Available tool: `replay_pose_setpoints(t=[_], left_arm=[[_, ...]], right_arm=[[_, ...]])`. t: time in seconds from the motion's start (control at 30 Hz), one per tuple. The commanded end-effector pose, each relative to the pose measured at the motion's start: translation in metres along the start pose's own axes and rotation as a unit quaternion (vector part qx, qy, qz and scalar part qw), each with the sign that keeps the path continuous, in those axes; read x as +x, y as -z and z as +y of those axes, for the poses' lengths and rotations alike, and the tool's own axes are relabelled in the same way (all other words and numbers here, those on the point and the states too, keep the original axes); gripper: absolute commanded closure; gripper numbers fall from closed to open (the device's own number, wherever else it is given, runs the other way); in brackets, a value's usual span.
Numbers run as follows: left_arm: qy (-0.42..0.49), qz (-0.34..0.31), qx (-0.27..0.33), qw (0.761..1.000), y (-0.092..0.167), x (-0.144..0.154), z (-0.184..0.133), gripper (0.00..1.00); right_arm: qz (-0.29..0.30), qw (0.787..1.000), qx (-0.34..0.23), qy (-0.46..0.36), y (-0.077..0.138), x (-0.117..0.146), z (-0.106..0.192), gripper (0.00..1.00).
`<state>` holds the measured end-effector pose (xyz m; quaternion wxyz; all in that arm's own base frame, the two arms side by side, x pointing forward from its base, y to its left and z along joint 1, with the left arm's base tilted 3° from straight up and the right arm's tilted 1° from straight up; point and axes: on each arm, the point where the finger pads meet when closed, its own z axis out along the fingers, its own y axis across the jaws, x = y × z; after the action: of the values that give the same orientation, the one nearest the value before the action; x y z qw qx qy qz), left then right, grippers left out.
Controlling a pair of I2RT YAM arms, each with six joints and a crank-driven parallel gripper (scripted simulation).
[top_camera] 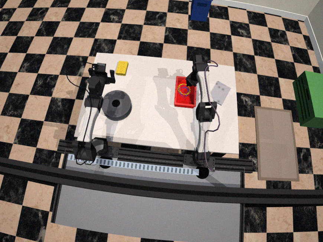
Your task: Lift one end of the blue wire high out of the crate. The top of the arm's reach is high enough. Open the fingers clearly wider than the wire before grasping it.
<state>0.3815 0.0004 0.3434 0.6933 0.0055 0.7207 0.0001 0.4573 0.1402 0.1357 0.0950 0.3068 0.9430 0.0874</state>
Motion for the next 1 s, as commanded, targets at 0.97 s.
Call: replay_pose_setpoints(t=[0.97], left_arm=[[0.004,-0.019,-0.005,1.0,0.0,-0.017,0.001,0.0]], right_arm=[[-0.017,1.0,-0.02,-0.003,0.006,-0.009,0.002,1.0]])
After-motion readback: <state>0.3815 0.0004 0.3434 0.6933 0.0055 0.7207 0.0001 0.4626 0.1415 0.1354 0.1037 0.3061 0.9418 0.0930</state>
